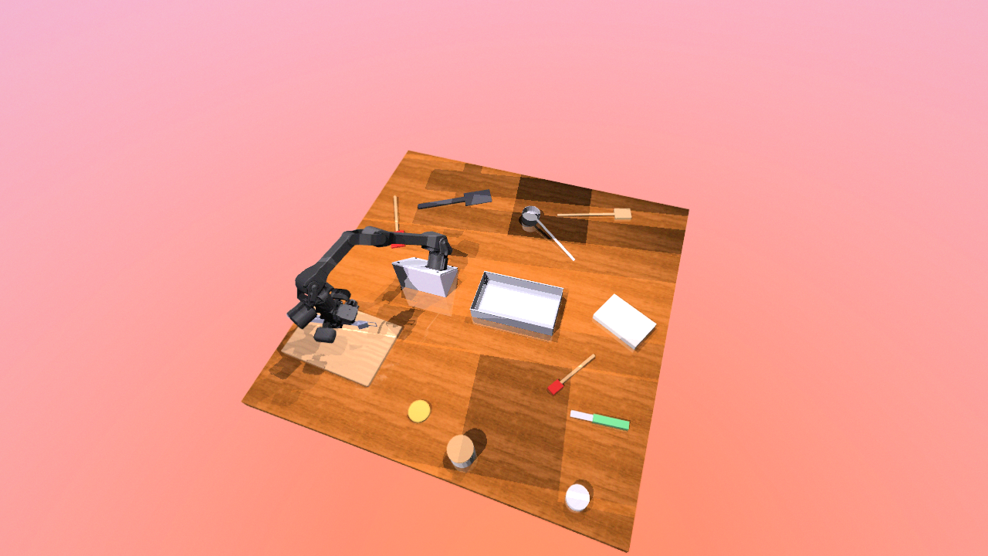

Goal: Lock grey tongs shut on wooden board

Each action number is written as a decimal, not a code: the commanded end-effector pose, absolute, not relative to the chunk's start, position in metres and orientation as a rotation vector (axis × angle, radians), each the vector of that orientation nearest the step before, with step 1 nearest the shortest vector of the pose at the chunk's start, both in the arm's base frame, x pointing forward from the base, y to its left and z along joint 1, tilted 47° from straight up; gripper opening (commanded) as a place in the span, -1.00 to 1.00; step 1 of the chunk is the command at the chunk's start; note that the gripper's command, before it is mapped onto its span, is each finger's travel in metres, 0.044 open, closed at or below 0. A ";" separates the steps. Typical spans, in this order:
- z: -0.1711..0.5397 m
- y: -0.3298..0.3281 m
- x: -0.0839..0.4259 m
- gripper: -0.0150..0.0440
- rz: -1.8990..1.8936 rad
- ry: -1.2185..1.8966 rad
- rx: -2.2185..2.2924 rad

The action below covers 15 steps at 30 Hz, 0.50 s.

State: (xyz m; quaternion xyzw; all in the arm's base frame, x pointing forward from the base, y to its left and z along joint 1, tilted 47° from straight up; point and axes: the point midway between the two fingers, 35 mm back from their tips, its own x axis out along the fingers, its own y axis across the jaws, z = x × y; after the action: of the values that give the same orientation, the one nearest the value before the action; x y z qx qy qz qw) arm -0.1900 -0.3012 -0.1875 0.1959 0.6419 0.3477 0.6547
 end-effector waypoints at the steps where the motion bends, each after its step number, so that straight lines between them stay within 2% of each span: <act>1: -0.186 -0.304 -0.189 -1.00 0.779 1.455 0.443; 15: -0.200 -0.293 -0.191 -1.00 0.780 1.455 0.442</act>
State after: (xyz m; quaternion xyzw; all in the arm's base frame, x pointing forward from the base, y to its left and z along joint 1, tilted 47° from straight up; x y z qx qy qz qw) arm -0.1912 -0.2973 -0.1964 0.1954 0.6432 0.3404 0.6575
